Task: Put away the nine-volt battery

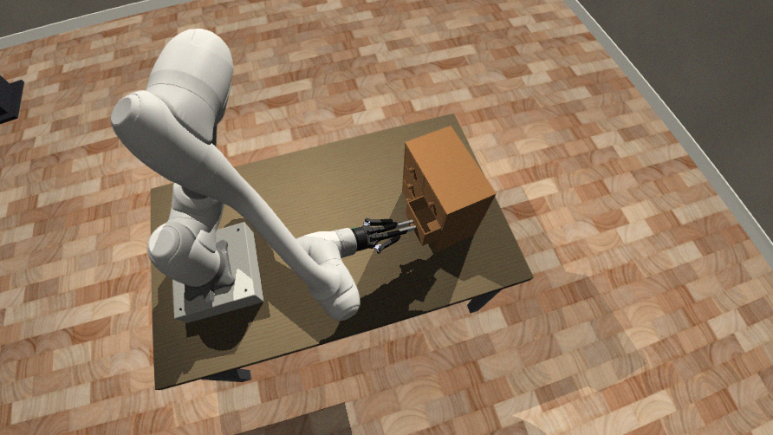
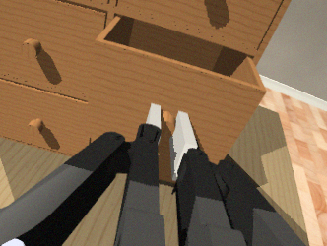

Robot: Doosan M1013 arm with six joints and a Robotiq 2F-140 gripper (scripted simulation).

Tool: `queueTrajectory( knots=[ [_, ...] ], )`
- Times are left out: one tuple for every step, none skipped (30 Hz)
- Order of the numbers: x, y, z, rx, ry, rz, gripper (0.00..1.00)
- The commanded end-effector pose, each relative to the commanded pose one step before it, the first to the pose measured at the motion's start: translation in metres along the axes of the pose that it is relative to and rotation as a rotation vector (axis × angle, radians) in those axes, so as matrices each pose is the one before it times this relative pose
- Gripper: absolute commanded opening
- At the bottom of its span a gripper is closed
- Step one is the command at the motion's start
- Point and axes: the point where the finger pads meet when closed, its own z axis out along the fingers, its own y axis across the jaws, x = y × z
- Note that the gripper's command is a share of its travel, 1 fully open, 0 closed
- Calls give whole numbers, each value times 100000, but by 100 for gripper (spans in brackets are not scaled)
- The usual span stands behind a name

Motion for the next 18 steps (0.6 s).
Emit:
queueTrajectory(
  knots=[
    [-40, 4, -152, -4, 20, -3, 8],
    [-25, 0, -69, 0, 0, 0, 8],
    [-23, 0, -64, 0, 0, 0, 8],
    [-22, 0, -59, 0, 0, 0, 8],
    [-20, 0, -54, 0, 0, 0, 8],
    [-18, 0, -49, 0, 0, 0, 8],
    [-16, 0, -44, 0, 0, 0, 8],
    [-14, 0, -39, 0, 0, 0, 8],
    [-13, 0, -35, 0, 0, 0, 8],
    [-11, 0, -30, 0, 0, 0, 8],
    [-9, 0, -26, 0, 0, 0, 8],
    [-8, 0, -22, 0, 0, 0, 8],
    [-6, 0, -18, 0, 0, 0, 8],
    [-5, 0, -14, 0, 0, 0, 8],
    [-4, 0, -11, 0, 0, 0, 8],
    [0, 0, 0, 0, 0, 0, 8],
    [0, 0, 0, 0, 0, 0, 8],
    [-3, 0, -8, 0, 0, 0, 8]
  ],
)
